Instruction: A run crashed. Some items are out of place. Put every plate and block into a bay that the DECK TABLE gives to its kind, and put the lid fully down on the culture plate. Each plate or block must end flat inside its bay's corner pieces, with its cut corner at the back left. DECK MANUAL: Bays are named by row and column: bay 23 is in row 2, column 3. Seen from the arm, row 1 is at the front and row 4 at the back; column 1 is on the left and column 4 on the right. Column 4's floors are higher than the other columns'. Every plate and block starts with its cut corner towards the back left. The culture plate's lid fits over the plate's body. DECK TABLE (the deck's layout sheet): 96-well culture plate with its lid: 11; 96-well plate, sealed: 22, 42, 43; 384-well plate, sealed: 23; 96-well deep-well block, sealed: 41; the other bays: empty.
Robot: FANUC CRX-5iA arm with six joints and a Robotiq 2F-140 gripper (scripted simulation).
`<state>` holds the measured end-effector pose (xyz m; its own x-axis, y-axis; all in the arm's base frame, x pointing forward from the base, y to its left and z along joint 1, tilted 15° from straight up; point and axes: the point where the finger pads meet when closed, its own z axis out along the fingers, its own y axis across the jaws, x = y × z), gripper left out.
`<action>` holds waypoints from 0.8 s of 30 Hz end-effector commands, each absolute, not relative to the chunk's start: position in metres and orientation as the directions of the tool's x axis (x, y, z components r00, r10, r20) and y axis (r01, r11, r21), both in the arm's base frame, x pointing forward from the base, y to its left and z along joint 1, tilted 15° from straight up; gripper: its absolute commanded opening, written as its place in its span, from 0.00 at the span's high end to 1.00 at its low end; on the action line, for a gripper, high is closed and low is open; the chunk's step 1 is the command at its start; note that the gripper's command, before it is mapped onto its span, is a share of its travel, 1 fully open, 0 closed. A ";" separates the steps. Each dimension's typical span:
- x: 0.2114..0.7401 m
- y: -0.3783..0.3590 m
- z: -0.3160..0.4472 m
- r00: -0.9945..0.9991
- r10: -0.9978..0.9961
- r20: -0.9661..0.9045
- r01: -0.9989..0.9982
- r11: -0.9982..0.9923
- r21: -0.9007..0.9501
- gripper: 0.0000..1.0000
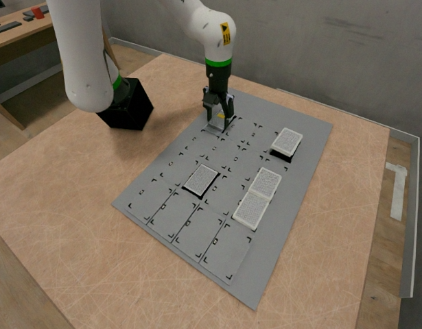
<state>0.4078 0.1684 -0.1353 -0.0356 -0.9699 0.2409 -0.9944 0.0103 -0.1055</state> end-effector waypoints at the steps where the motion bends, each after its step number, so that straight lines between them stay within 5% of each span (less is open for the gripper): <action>1: 0.408 0.169 -0.135 -0.035 -0.970 0.240 -0.994 0.010 -0.107 0.42; 13: 0.408 0.169 -0.135 -0.035 -0.970 0.240 -0.994 0.010 -0.107 0.43; 14: 0.408 0.169 -0.135 -0.035 -0.970 0.240 -0.994 0.010 -0.107 0.90; 24: 0.408 0.169 -0.135 -0.035 -0.970 0.240 -0.994 0.010 -0.107 0.90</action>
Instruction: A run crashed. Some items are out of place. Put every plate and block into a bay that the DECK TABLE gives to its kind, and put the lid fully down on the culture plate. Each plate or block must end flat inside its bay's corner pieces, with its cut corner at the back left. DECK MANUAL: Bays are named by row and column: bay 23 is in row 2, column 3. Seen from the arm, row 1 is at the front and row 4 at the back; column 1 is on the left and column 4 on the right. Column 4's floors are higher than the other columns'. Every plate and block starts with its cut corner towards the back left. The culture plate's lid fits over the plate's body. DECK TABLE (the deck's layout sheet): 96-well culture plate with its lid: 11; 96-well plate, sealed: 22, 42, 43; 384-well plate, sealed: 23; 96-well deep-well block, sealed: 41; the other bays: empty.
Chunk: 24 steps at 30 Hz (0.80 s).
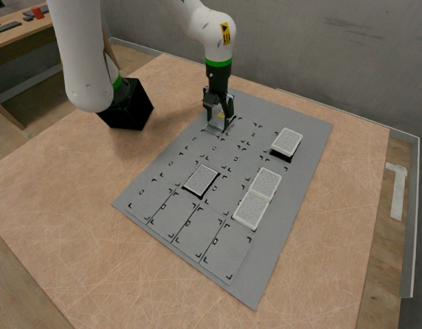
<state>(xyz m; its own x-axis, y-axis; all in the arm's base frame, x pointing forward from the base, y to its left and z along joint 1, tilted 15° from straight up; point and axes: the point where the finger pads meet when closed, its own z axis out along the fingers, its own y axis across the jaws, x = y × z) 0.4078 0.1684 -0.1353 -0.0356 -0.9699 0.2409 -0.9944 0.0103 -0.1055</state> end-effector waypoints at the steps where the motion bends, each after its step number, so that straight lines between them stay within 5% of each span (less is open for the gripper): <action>1: 0.408 0.169 -0.135 -0.035 -0.970 0.240 -0.994 0.010 -0.107 0.90; 24: 0.408 0.170 -0.130 -0.035 -0.970 0.240 -0.994 0.010 -0.107 0.90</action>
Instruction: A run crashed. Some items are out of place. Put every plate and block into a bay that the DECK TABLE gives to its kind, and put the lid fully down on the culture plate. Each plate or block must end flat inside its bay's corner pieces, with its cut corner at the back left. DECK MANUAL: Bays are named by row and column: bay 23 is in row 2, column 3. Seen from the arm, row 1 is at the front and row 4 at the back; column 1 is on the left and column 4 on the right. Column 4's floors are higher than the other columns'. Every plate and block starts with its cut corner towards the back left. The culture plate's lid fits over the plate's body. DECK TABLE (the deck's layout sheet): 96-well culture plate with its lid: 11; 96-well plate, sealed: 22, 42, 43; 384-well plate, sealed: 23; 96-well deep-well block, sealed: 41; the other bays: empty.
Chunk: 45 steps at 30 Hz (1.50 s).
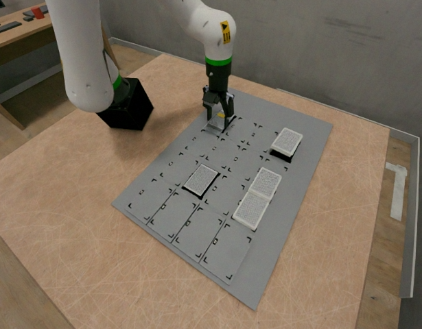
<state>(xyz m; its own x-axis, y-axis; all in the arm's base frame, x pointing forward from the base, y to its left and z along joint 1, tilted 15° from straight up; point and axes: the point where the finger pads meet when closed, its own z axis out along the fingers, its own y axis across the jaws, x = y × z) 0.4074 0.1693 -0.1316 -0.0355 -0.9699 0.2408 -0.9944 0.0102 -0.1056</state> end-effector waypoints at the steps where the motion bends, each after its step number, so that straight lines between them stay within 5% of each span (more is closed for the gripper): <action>1: 0.408 0.170 -0.130 -0.035 -0.970 0.240 -0.994 0.010 -0.107 0.90; 45: 0.405 0.178 -0.101 -0.035 -0.970 0.240 -0.994 0.010 -0.107 0.90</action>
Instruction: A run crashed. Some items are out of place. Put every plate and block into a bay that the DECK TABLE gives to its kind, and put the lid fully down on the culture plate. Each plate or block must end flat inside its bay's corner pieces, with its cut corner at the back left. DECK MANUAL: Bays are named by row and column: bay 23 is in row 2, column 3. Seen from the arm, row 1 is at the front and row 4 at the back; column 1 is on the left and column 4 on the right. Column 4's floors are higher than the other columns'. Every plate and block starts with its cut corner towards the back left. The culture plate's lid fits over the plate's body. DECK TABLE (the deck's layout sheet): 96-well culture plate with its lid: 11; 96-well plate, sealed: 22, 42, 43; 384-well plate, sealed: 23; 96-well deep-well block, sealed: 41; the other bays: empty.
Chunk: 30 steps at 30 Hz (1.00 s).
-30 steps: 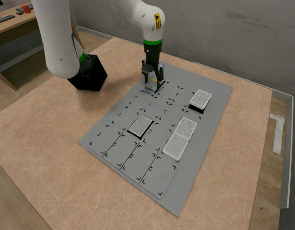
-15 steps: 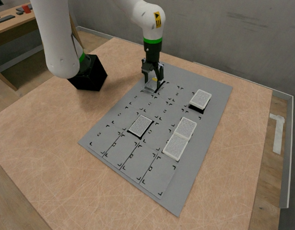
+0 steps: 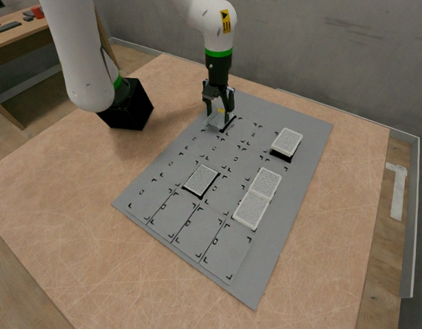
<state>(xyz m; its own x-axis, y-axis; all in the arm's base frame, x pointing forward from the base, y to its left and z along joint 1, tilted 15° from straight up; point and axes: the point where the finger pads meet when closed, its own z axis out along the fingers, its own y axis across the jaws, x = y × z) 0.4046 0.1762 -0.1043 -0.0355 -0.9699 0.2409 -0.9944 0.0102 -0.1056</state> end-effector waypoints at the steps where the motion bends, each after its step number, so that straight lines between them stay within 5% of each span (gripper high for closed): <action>1: 0.405 0.178 -0.099 -0.035 -0.970 0.240 -0.994 0.010 -0.107 0.90; 30: 0.403 0.193 -0.082 -0.036 -0.970 0.240 -0.994 0.010 -0.107 0.90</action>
<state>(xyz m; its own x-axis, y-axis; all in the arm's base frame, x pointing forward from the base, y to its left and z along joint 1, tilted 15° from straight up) 0.4023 0.1909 -0.0814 -0.0356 -0.9700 0.2405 -0.9943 0.0102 -0.1058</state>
